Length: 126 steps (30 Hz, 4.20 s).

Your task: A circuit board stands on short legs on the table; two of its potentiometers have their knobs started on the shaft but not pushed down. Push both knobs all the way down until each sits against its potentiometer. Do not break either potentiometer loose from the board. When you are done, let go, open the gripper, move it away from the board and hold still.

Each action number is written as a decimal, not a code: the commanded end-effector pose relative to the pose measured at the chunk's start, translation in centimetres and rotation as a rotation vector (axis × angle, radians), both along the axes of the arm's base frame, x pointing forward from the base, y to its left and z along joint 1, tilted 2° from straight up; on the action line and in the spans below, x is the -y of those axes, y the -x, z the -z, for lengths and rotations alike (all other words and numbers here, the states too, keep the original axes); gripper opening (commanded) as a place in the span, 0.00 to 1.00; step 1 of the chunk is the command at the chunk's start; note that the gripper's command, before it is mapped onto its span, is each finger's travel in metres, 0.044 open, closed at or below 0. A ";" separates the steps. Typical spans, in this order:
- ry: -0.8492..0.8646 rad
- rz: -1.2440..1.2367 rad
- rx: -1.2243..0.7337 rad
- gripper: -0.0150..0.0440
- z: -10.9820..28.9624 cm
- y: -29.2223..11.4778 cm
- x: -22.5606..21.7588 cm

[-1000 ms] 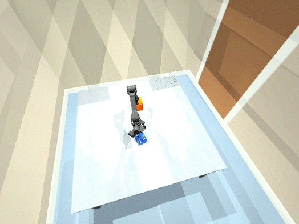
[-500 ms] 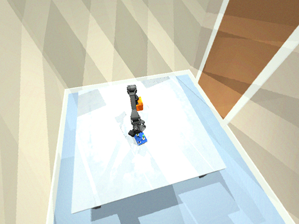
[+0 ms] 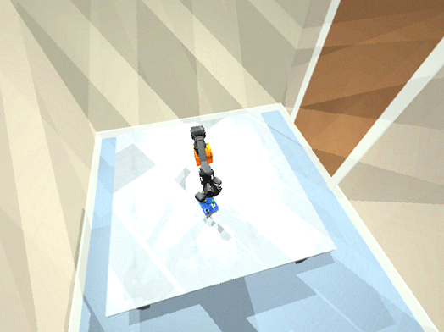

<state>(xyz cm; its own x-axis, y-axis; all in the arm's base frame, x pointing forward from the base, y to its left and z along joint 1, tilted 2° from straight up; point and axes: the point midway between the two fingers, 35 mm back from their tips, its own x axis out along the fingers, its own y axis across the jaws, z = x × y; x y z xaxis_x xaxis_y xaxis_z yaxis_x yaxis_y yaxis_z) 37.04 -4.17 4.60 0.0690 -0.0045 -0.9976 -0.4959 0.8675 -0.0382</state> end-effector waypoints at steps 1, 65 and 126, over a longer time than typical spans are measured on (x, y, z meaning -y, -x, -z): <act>-0.007 0.136 0.001 0.25 -0.5 -0.5 -0.2; -0.068 1.686 0.023 0.25 -2.1 -3.9 -1.2; -0.068 1.686 0.023 0.25 0.1 -4.0 -1.2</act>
<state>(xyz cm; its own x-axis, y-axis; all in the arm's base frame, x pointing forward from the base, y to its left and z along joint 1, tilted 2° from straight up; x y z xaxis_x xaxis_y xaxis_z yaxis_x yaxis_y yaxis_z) 41.06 -2.96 4.52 0.0463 -0.0402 -0.9981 0.9185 0.3945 0.0267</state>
